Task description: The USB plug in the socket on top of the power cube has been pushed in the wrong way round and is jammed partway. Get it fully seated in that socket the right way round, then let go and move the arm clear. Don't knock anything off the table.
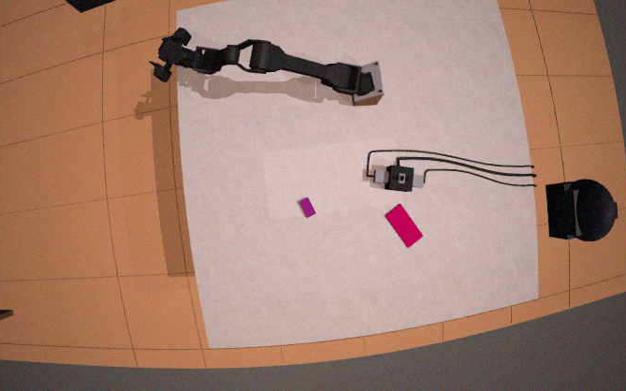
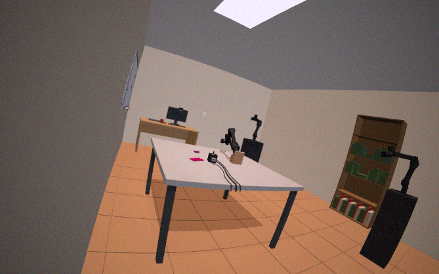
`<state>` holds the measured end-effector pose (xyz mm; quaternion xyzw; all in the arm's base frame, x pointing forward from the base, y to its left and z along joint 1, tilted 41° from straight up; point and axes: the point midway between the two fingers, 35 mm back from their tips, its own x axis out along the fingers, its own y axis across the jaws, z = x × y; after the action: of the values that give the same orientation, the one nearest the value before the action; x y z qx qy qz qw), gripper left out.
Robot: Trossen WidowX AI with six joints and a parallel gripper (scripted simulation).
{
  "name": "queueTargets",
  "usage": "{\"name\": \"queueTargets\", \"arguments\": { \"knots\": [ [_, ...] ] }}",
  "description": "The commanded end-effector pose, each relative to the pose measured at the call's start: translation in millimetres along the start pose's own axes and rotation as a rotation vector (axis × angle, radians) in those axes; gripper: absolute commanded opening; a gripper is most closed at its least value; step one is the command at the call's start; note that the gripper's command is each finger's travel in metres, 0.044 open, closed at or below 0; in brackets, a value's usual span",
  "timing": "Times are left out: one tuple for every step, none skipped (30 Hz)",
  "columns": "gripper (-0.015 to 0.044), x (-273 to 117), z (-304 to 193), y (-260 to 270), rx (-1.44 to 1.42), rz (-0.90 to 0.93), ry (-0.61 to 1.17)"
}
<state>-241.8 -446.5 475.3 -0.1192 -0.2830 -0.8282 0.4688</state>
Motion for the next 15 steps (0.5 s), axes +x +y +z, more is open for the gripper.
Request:
{"name": "queueTargets", "arguments": {
  "knots": [
    [0.0440, -18.7, -13.6, 70.8, 0.047, 0.119, 0.068],
    [0.0440, -23.6, -21.1, 84.9, 0.046, 0.140, 0.091],
    [0.0440, -29.4, -28.1, 98.8, 0.049, 0.164, 0.115],
    [0.0440, -35.7, -34.9, 112.7, 0.052, 0.187, 0.139],
    [0.0440, -42.5, -41.3, 126.4, 0.054, 0.212, 0.162],
    [0.0440, -49.7, -47.5, 140.0, 0.057, 0.236, 0.186],
    [0.0440, -57.4, -53.4, 153.4, 0.058, 0.261, 0.208],
    [0.0440, -65.5, -58.9, 166.7, 0.060, 0.286, 0.231],
    [0.0440, -74.0, -64.2, 179.8, 0.061, 0.311, 0.253],
    [0.0440, -82.9, -69.1, 192.7, 0.062, 0.337, 0.275],
    [0.0440, -92.3, -73.8, 205.4, 0.062, 0.363, 0.296],
    [0.0440, -102.1, -78.1, 217.8, 0.062, 0.389, 0.317],
    [0.0440, -112.2, -82.2, 230.1, 0.062, 0.416, 0.338],
    [0.0440, -122.9, -85.9, 242.2, 0.061, 0.443, 0.359],
    [0.0440, -133.9, -89.4, 254.1, 0.060, 0.471, 0.379]
  ]
}}
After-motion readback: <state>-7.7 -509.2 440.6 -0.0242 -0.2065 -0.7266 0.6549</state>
